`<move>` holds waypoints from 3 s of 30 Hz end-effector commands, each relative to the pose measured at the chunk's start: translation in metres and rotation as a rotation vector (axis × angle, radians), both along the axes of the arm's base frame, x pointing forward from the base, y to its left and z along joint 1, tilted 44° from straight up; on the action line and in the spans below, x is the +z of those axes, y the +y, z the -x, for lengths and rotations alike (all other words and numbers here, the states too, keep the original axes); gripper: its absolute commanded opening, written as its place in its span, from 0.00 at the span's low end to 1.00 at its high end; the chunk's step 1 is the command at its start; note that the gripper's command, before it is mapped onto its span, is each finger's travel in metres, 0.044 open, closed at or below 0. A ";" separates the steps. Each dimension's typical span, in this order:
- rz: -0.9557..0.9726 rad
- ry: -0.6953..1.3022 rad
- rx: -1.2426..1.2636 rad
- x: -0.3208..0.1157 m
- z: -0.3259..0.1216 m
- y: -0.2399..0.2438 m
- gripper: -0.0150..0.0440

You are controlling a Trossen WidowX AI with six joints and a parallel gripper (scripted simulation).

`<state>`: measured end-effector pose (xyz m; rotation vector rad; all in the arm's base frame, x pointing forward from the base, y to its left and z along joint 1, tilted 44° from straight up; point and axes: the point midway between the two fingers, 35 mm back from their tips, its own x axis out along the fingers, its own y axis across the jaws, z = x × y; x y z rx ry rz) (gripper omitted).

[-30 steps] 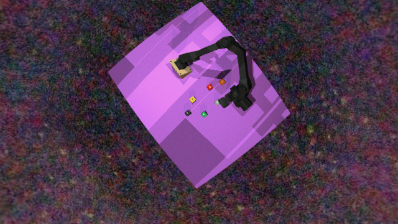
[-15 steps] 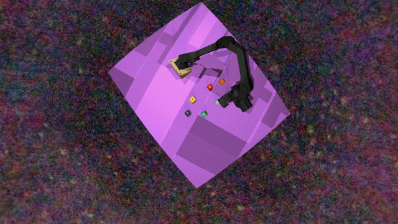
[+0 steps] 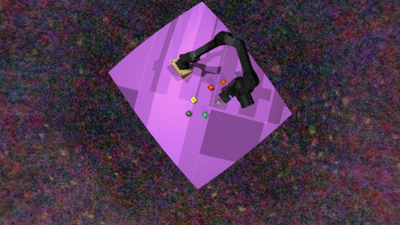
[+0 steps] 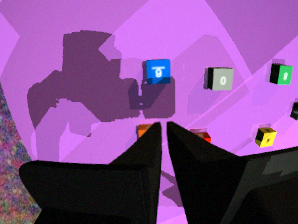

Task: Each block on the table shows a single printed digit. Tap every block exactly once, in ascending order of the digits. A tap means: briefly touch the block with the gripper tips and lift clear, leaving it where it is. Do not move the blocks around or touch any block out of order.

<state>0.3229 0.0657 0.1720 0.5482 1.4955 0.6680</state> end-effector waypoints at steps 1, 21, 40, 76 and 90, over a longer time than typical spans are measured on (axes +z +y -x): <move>0.003 -0.010 0.005 0.010 0.043 0.003 0.29; -0.001 -0.010 0.005 -0.048 0.075 0.063 0.29; -0.002 -0.010 0.005 -0.066 0.076 0.081 0.29; 0.019 -0.011 0.001 -0.030 0.020 -0.041 0.29; 0.013 -0.015 0.005 -0.144 -0.031 -0.149 0.29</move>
